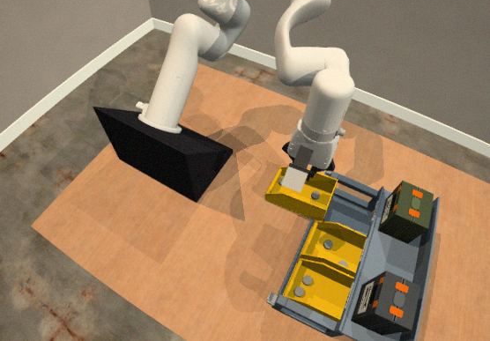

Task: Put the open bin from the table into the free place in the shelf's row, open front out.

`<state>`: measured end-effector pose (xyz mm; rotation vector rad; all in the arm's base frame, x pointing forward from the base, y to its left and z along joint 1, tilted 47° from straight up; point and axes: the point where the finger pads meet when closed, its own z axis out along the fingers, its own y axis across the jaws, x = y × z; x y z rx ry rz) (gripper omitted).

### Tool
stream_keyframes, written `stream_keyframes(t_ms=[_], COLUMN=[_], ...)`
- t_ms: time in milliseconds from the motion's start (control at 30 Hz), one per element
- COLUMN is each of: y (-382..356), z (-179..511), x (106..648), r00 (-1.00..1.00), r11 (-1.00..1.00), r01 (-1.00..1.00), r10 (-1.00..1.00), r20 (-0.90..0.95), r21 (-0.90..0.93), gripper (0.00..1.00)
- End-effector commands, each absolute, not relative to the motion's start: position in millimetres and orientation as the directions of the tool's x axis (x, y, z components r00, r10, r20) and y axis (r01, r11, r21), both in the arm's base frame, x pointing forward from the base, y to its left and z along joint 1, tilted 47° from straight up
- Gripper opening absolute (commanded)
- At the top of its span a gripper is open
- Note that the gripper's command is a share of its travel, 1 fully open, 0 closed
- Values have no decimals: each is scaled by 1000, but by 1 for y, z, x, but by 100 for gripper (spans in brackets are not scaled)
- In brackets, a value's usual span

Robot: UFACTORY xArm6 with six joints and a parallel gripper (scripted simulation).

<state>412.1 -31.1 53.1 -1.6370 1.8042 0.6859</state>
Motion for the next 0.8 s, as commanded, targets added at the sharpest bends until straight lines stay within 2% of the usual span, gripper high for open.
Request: stream_keyframes(t_ms=[0,167,567,767], y=[-32,-18,-18,-9], z=[54,44,44,38], x=[412,361,361,328], r00=[-58,-58,-58,-58], r11=[107,107,107,107], r01=[-994,-994,-994,-994], r10=[-684,-684,-684,-684], r20=[-727,-727,-727,-727], r21=[-22,-22,-22,-22], gripper=[33,33,33,33])
